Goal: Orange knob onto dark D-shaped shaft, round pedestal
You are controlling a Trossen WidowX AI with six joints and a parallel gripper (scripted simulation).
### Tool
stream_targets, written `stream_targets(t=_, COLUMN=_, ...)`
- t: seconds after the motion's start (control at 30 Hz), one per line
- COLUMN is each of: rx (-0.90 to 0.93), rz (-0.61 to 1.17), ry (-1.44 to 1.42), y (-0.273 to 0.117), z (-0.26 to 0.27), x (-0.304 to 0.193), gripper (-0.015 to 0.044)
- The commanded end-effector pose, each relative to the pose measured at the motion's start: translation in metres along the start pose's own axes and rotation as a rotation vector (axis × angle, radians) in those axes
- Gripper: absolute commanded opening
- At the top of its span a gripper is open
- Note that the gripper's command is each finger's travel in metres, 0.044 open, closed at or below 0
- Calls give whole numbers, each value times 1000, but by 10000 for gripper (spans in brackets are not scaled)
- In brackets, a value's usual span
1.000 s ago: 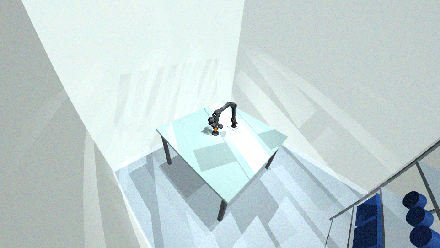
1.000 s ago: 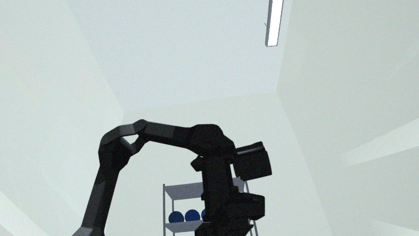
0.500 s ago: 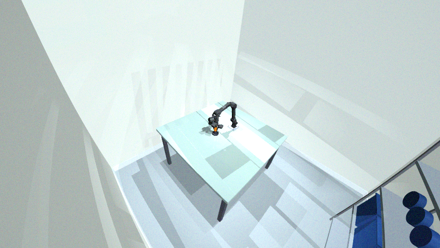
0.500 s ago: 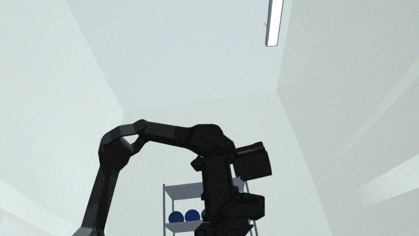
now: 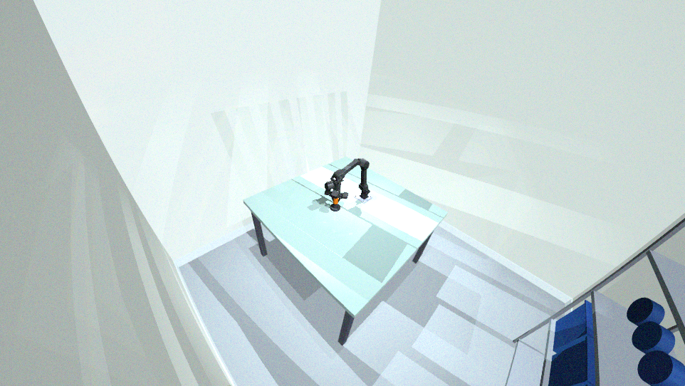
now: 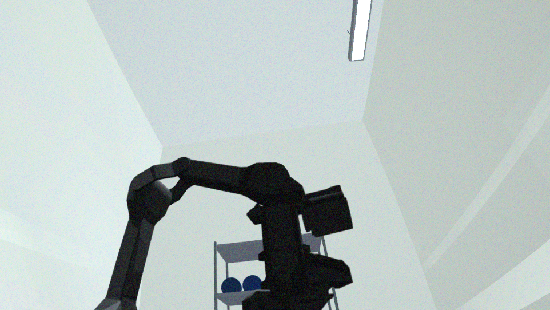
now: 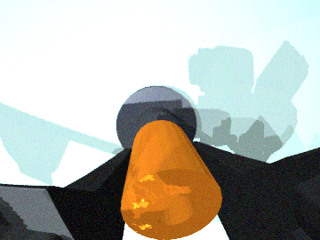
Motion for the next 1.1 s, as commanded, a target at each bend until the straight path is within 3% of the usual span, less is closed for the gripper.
stream_targets(t=0.0, rx=2, rz=-2, ry=-11, y=2, z=3, x=-2, gripper=0)
stream_targets(t=0.83, rx=1, rz=-3, ry=-11, y=-1, z=-1, x=1, gripper=0)
stream_targets(t=1.07, rx=1, rz=-3, ry=-210, y=-3, z=-2, x=2, gripper=0)
Point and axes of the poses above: the point midway between the two fingers, 35 mm back from their tips, its own y axis out along the fingers, its own z axis across the jaws, x = y × z, the point moved 8 cm from there along -y, back along the fingers, and after that the axes turned 5 degrees about -y, right-handed, at the moved point
